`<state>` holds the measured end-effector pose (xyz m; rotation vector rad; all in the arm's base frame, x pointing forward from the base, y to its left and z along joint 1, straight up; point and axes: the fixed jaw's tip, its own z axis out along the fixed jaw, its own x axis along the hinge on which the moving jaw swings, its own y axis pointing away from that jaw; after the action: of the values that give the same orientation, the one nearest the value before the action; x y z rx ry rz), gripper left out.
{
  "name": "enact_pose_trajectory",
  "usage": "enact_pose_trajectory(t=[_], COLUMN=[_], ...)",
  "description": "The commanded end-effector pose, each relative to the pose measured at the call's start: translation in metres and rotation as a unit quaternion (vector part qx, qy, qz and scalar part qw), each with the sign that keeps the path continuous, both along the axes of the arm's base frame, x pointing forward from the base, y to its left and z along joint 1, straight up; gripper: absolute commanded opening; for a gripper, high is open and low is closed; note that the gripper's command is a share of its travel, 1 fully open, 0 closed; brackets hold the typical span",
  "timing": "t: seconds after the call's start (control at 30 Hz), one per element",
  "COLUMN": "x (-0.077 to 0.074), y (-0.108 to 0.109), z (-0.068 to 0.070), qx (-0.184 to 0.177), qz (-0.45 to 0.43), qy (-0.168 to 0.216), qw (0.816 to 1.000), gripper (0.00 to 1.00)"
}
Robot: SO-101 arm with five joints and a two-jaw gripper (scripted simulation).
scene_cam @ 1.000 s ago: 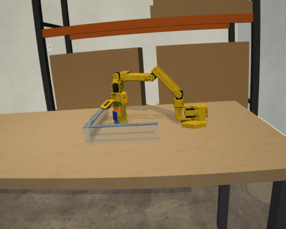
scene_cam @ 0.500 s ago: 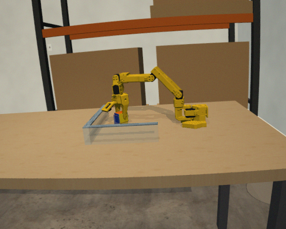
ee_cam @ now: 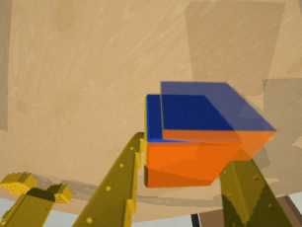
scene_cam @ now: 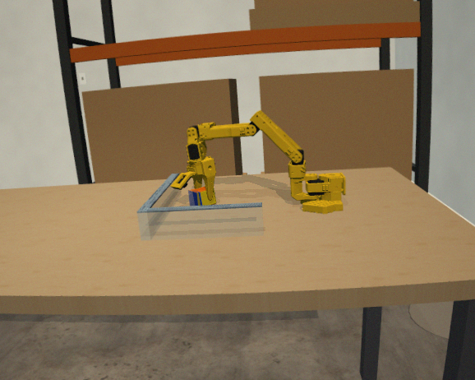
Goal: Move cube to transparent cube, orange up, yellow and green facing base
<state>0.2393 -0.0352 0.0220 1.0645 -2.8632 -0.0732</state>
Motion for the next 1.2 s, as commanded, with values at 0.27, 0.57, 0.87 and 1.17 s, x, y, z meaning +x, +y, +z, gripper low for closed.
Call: enact_pose_trajectory(t=[0.27,0.57,0.87,1.17], x=[0.0116,0.0116,0.0116,0.0116], y=[-0.0024,-0.0024,-0.0024,-0.0024], z=[0.0215,0.0215,0.0215,0.0215], qx=[-0.009,-0.009,-0.009,-0.009], qz=[-0.003,-0.003,-0.003,-0.003], qy=[-0.058,-0.058,-0.058,-0.058], qw=[0.998,0.998,0.998,0.998], gripper=[0.24,0.24,0.27,0.31])
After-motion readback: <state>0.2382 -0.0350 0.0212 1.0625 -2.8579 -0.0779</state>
